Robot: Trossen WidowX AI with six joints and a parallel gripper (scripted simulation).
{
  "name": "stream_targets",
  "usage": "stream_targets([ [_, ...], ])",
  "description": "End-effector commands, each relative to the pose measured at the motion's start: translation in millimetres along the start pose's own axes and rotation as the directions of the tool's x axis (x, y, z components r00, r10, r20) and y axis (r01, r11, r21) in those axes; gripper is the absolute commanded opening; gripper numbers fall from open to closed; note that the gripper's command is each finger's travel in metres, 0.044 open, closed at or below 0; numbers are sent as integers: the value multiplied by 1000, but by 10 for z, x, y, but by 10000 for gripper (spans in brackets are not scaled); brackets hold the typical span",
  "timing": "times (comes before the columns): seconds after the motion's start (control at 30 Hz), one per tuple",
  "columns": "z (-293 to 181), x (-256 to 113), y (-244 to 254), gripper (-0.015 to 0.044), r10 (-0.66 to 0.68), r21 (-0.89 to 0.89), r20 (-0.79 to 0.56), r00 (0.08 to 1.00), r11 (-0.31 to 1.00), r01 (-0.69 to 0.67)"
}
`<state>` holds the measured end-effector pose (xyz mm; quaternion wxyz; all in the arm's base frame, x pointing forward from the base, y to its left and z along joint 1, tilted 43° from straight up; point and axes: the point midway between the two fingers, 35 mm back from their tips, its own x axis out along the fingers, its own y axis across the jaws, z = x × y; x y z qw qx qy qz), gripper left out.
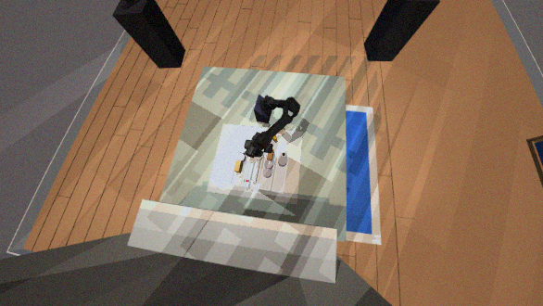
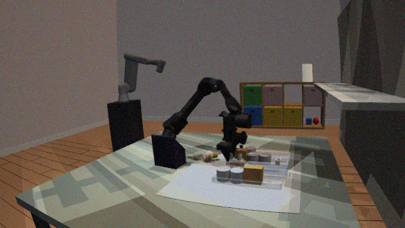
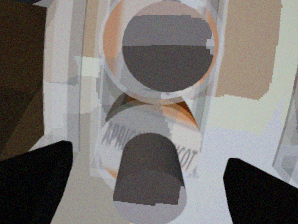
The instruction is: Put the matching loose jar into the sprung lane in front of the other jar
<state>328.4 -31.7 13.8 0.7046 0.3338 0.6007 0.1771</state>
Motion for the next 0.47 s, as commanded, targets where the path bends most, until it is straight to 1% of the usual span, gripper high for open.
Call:
stream_targets([
  [0.0, 5, -30, 4, 307, -2, -7, 4, 1000, 1000, 2],
  [0.43, -401, -43, -3, 307, -2, -5, 3, 1000, 1000, 2],
])
